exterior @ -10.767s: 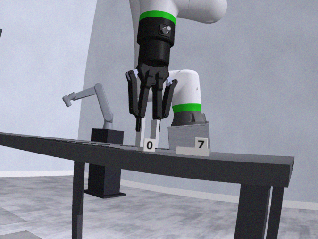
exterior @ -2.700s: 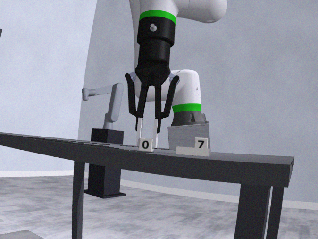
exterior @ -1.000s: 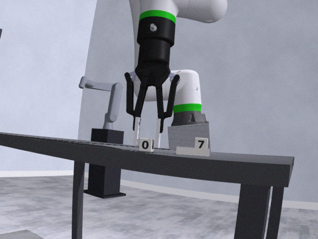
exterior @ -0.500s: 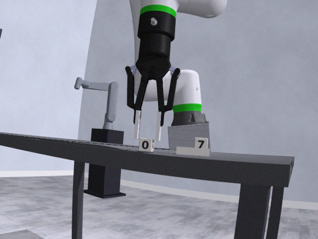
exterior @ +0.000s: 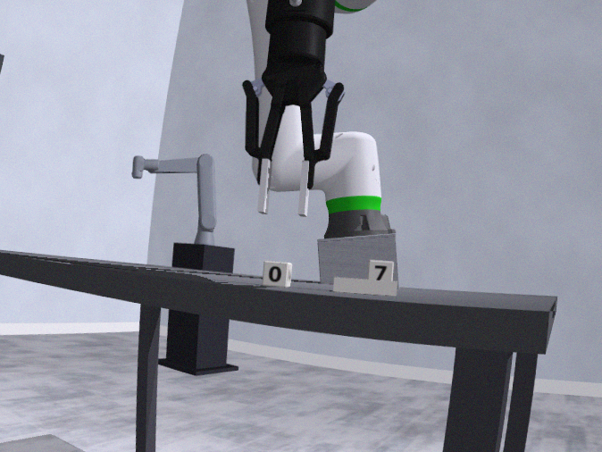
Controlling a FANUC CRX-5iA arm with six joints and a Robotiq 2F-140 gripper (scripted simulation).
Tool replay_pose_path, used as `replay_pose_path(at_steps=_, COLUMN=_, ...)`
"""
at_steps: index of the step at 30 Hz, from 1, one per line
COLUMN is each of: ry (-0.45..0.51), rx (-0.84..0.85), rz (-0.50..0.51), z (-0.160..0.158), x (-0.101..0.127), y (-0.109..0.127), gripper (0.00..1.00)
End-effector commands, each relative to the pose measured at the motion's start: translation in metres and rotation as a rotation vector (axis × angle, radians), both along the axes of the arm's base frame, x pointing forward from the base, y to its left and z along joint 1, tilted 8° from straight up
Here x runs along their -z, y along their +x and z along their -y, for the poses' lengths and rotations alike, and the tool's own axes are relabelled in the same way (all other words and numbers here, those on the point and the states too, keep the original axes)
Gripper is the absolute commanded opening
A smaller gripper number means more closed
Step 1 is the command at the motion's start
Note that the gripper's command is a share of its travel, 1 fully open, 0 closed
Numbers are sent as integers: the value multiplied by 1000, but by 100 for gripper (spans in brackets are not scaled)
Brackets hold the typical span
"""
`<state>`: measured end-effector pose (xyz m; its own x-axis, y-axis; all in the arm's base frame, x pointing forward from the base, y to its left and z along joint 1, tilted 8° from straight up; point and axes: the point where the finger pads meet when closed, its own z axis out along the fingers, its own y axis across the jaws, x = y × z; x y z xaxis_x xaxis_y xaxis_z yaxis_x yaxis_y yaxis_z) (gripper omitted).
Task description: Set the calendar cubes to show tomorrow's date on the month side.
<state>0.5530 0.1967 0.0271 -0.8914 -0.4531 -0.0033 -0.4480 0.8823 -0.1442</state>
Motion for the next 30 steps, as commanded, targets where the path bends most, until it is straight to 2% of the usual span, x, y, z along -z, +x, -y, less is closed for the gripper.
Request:
replay_pose_path(at_steps=1, ry=0, rx=0, rz=0, z=-2, x=-11, y=-1, gripper=35)
replay_pose_path(at_steps=5, ry=0, rx=0, rz=0, z=-2, x=-13, y=-1, gripper=35)
replay_pose_path(at_steps=6, ry=0, rx=0, rz=0, z=-2, x=-13, y=-1, gripper=100)
replay_pose_path(at_steps=30, ry=1, rx=16, rz=2, z=-2, x=-13, y=-1, gripper=100)
